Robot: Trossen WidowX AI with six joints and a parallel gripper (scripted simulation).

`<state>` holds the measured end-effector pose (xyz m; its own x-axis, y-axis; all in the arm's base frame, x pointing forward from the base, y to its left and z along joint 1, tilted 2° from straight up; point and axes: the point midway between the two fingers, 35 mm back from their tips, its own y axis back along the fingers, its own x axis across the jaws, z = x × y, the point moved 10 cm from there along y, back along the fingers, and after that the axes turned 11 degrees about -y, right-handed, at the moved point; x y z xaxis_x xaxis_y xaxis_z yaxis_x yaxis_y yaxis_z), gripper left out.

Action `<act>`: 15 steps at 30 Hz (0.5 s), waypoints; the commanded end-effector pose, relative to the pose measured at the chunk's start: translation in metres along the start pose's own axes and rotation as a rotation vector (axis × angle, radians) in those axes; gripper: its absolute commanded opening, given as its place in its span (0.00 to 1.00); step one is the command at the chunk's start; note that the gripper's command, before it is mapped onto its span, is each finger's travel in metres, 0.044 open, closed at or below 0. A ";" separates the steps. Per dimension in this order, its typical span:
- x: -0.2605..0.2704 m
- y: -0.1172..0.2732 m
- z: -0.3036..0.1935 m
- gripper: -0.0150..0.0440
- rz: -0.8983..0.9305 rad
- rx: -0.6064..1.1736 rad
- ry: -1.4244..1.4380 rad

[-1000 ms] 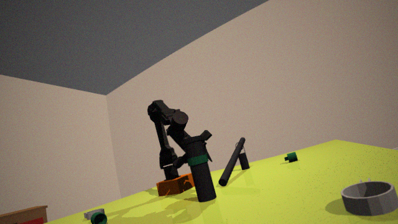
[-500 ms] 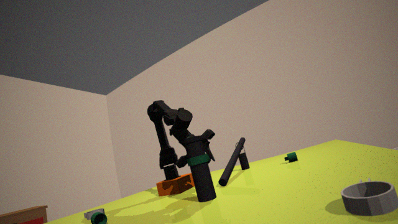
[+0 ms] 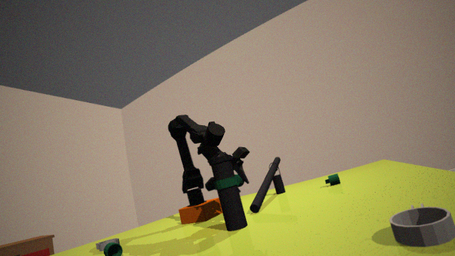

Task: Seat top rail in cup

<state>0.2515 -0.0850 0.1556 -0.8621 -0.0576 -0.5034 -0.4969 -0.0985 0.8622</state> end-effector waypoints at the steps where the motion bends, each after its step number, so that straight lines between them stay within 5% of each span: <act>1: -0.002 -0.001 0.002 0.25 -0.004 0.022 -0.033; 15: -0.007 -0.004 0.005 0.25 -0.010 0.052 -0.087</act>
<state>0.2588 -0.0783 0.1557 -0.8612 0.0229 -0.5078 -0.5083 -0.0502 0.8597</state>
